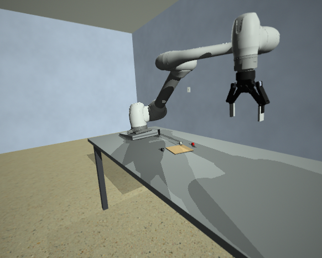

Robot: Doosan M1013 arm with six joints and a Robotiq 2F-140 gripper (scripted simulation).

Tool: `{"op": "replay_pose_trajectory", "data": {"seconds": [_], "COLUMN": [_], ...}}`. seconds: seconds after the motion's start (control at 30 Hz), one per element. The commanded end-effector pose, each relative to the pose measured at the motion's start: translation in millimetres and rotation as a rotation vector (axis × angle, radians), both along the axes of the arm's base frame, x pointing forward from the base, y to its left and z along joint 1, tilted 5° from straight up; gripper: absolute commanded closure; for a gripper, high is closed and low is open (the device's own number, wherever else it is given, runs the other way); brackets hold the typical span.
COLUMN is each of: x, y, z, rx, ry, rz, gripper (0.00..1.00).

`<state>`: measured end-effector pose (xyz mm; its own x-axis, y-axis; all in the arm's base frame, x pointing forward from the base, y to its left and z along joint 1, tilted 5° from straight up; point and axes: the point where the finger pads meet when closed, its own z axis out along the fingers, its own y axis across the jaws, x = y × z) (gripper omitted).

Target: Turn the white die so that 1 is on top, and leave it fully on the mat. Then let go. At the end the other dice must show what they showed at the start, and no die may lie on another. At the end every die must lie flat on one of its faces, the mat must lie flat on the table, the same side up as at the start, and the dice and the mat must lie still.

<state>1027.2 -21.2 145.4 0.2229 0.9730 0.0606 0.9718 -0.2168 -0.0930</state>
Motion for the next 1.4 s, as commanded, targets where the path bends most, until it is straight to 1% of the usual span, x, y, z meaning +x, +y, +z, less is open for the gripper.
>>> {"op": "replay_pose_trajectory", "data": {"seconds": [0.0, 0.57, 0.67, 0.73, 0.83, 0.87, 1.03, 1.1, 1.13, 1.17, 1.2, 1.27, 1.3, 1.33, 1.37], "x": [0.0, -0.1, -6.4, -19.7, -56.3, -59.7, -112.2, -112.2, -127.2, -151.9, -155.5, -182.3, -186.1, -206.2, -218.5], "y": [0.0, -0.1, -4.5, -13.4, -34.2, -35.9, -58.8, -58.8, -64.2, -72.3, -73.4, -80.9, -81.9, -86.7, -89.4], "z": [0.3, 0.3, 1.1, 2.4, 4.4, 4.5, 4.1, 4.1, 3.4, 2.0, 1.8, -0.4, -0.7, -2.7, -4.0], "rx": [0.0, 0.0, -0.005, -0.016, -0.041, -0.043, -0.074, -0.074, -0.082, -0.095, -0.097, -0.109, -0.111, -0.12, -0.125], "ry": [0.0, 0.0, 0.002, 0.005, 0.013, 0.013, 0.021, 0.021, 0.022, 0.024, 0.024, 0.026, 0.026, 0.027, 0.027], "rz": [0.0, -0.001, -0.031, -0.092, -0.242, -0.255, -0.439, -0.439, -0.487, -0.563, -0.574, -0.651, -0.662, -0.718, -0.751], "gripper": [0.0, 0.0, 0.0, 0.0, 0.0, 0.0, 0.0, 0.0, 0.0, 0.0, 0.0, 0.0, 0.0, 0.0, 0.0]}}
